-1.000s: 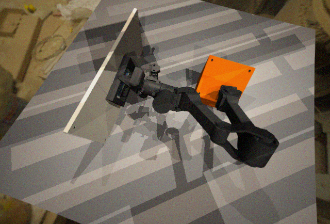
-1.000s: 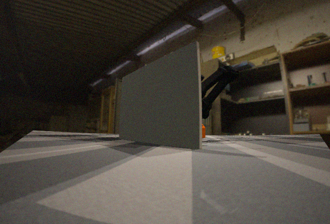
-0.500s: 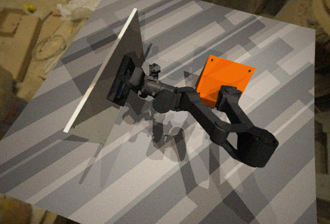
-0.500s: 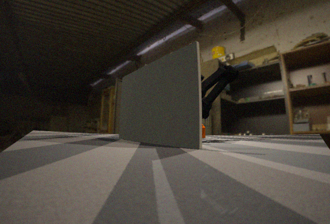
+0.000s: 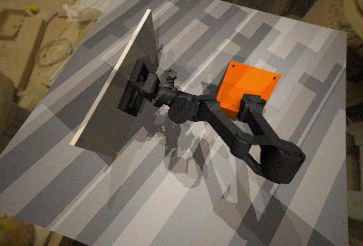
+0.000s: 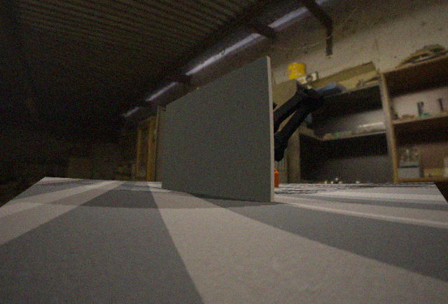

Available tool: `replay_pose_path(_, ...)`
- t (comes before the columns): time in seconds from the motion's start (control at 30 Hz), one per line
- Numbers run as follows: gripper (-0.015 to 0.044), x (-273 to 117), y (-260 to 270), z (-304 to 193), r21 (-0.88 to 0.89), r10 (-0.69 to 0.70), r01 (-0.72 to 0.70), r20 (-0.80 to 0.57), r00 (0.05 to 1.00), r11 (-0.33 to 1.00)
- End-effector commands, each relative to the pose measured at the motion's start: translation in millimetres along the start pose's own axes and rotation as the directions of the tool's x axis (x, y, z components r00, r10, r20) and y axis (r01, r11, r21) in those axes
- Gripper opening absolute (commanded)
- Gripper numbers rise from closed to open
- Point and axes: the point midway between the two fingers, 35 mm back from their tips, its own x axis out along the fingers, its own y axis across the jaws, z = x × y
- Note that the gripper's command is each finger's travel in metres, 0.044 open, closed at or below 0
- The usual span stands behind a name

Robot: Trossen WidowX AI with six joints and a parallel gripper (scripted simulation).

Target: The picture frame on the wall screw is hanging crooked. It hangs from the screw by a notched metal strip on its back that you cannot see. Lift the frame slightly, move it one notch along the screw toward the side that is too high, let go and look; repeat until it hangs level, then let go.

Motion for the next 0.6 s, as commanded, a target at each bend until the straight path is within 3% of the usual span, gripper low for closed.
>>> replay_pose_path(0.0, 0.0000, 0.1, 3.4, 5.0, 0.002, 0.011, -0.011, 0.008, 1.000, 1.000)
replay_pose_path(0.57, 0.0000, 0.1, 3.0, 6.0, 0.002, 0.011, -0.011, 0.008, 1.000, 1.000)
